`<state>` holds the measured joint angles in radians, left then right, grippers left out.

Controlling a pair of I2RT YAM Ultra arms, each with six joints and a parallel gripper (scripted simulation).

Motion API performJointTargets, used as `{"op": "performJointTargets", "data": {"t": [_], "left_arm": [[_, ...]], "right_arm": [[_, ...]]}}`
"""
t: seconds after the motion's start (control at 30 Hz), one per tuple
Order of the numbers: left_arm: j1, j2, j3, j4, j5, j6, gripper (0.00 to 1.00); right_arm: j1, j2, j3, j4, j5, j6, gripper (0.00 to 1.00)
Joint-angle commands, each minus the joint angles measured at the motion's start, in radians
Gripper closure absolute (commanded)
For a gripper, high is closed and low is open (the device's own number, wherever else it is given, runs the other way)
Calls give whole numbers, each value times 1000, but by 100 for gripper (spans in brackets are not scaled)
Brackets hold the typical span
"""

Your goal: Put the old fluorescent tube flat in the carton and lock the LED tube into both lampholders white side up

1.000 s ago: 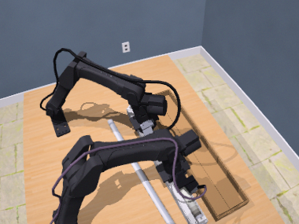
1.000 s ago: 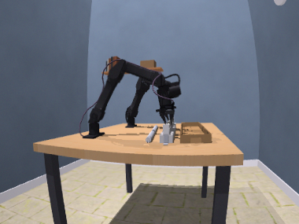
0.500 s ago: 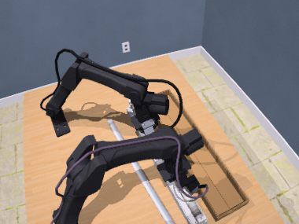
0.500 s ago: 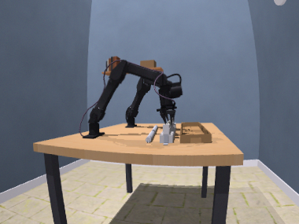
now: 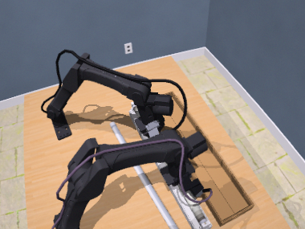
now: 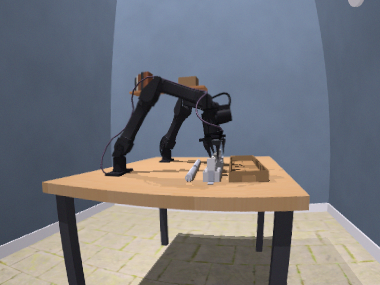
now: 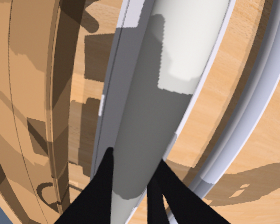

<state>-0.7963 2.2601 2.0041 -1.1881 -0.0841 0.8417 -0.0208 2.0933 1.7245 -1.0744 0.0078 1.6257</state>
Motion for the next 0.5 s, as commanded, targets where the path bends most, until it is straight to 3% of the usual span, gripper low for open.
{"op": "performJointTargets", "data": {"t": [0.0, 0.03, 0.47], "left_arm": [[-3, -18, 23, 10, -3, -5, 51], [-3, -18, 23, 10, -3, -5, 51], [-3, -18, 23, 10, -3, -5, 51]], "right_arm": [[-5, -34, 43, 37, -5, -1, 89], [-5, -34, 43, 37, -5, -1, 51], [-5, -31, 45, 38, -4, -1, 51]]}}
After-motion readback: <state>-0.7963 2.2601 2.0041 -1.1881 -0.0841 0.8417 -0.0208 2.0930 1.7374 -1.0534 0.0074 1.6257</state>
